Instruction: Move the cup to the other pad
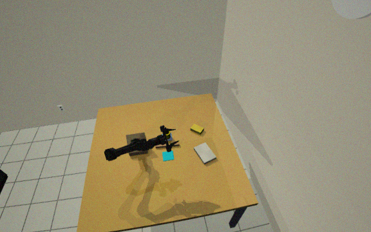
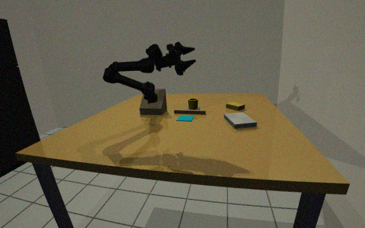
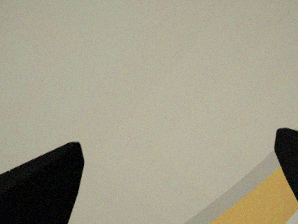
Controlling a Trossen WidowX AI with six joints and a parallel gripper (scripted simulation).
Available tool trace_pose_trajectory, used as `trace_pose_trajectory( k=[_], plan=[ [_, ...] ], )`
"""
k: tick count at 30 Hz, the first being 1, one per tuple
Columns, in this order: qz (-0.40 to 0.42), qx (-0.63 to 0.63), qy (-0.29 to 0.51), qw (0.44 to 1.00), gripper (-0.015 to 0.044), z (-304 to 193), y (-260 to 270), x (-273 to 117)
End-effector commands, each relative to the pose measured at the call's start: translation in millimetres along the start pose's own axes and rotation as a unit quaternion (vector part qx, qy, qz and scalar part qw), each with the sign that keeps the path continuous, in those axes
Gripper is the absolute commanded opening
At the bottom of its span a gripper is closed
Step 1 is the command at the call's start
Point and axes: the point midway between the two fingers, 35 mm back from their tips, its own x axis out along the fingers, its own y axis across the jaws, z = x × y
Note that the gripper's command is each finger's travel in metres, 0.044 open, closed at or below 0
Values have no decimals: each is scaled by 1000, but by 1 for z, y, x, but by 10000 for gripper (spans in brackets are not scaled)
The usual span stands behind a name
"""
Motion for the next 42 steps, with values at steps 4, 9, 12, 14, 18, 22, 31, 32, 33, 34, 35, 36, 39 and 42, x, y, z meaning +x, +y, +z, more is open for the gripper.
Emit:
trace_pose_trajectory(
  k=[4, 9, 12, 14, 18, 22, 31, 32, 33, 34, 35, 36, 39, 42],
  plan=[
    [-8, 77, 92, 993, 295, -42, 9, 21],
    [-65, 196, 267, 941, 167, -132, 33, 40],
    [-123, 239, 356, 895, 167, -183, 46, 38],
    [-170, 256, 407, 860, 167, -216, 54, 31],
    [-278, 262, 480, 790, 167, -273, 64, 9],
    [-397, 236, 512, 725, 167, -317, 65, -22],
    [-609, 106, 455, 641, 167, -364, 49, -89],
    [-612, 103, 453, 640, 167, -363, 48, -90],
    [-612, 103, 453, 640, 167, -363, 48, -90],
    [-612, 103, 453, 640, 167, -363, 48, -90],
    [-612, 103, 453, 640, 167, -363, 48, -90],
    [-612, 103, 453, 640, 167, -363, 48, -90],
    [-612, 103, 453, 640, 167, -365, 47, -91],
    [-612, 103, 453, 640, 167, -368, 45, -91]
  ],
)
